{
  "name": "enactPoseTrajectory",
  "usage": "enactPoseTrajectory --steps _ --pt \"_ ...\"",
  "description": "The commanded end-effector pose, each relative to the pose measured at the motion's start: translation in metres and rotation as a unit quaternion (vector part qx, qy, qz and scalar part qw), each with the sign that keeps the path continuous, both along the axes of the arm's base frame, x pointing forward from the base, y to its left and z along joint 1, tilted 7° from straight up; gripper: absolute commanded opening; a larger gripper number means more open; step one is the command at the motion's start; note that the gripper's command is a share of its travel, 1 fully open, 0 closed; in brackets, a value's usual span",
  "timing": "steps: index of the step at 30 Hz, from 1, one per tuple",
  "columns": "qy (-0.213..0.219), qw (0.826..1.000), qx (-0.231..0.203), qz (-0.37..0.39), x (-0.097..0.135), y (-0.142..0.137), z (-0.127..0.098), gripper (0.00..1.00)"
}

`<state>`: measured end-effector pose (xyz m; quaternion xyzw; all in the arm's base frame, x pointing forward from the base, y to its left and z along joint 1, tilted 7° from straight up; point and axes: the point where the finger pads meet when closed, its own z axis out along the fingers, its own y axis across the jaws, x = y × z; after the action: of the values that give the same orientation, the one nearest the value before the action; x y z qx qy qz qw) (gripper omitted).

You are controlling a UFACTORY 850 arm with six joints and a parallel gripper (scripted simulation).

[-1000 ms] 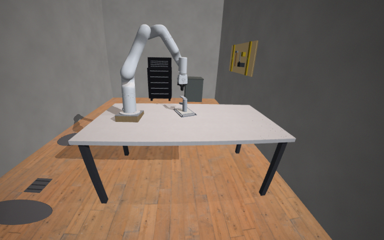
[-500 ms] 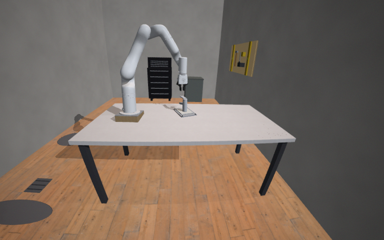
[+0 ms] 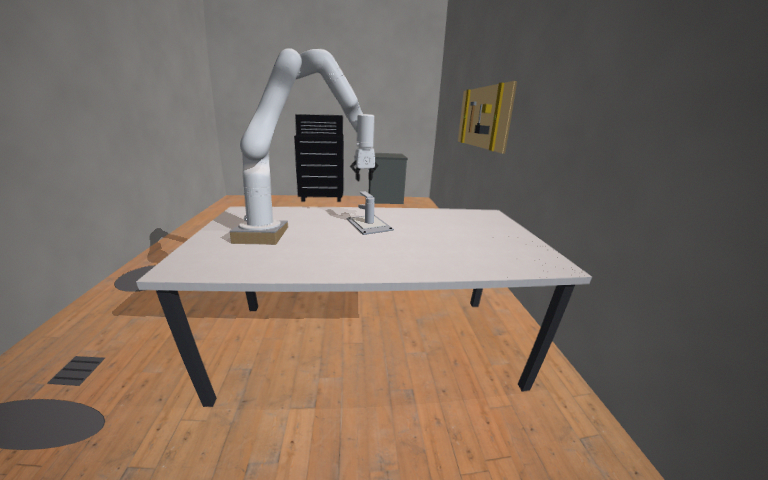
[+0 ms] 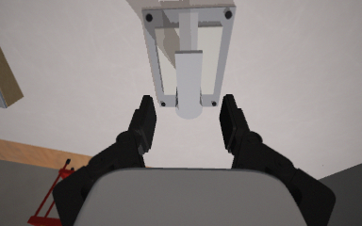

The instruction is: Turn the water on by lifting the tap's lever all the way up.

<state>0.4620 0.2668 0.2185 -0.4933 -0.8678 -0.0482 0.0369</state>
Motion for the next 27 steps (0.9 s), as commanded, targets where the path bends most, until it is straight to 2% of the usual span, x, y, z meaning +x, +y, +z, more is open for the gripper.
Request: enactPoseTrajectory --steps 1,27 --pt "-0.001 1.000 0.000 0.000 0.0007 0.0003 0.0009 0.72" --pt "-0.001 1.000 0.001 0.000 0.0007 0.0008 -0.0024 0.72"
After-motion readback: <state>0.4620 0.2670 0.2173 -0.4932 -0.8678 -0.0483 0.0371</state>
